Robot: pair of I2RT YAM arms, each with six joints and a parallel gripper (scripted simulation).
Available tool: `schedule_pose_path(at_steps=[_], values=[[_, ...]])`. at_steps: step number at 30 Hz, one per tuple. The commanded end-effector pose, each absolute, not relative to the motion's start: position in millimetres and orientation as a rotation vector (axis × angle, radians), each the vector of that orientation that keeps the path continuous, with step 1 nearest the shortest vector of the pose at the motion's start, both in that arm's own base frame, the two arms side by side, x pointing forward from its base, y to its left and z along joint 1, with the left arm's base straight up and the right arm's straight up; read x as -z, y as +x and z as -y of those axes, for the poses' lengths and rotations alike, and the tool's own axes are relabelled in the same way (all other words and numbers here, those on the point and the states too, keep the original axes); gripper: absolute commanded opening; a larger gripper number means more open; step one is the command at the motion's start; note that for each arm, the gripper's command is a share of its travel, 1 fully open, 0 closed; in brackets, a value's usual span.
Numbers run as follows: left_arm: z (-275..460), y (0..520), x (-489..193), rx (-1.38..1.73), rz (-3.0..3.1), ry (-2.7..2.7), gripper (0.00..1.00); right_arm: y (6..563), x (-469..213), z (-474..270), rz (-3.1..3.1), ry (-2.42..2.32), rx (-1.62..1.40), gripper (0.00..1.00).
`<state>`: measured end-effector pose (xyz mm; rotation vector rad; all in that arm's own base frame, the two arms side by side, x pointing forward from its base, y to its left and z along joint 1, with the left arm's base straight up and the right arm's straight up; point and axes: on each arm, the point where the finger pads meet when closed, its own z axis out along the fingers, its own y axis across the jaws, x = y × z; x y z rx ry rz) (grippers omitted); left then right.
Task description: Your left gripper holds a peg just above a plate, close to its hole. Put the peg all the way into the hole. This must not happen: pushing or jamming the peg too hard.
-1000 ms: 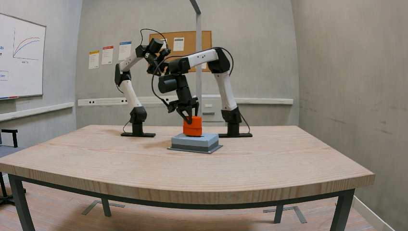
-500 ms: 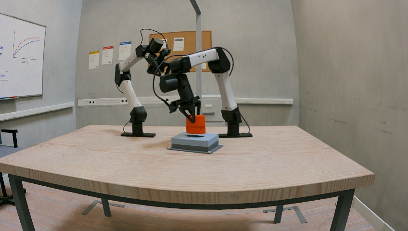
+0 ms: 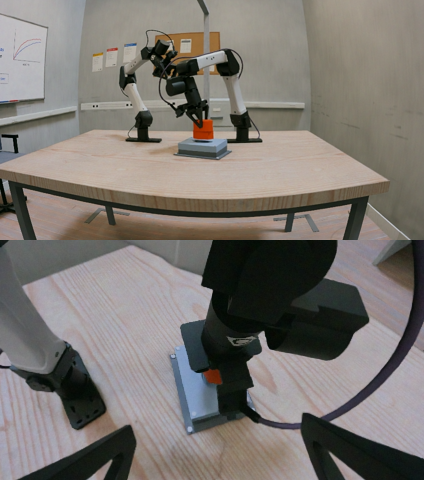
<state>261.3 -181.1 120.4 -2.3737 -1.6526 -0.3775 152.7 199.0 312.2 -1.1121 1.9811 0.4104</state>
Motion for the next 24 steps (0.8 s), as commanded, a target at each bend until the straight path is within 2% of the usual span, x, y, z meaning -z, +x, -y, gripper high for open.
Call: schedule_pose_path(at_steps=[1, 24], values=[[182.5, 261.0, -130.9, 0.369, 1.646, -2.441, 0.39, 151.7, -318.3, -197.1, -1.976, -1.1, -0.412, 1.0], [185.8, 259.3, -125.3, 0.357, 1.618, -2.402, 0.39, 151.7, -318.3, -197.1, -1.976, -1.1, -0.412, 1.0]])
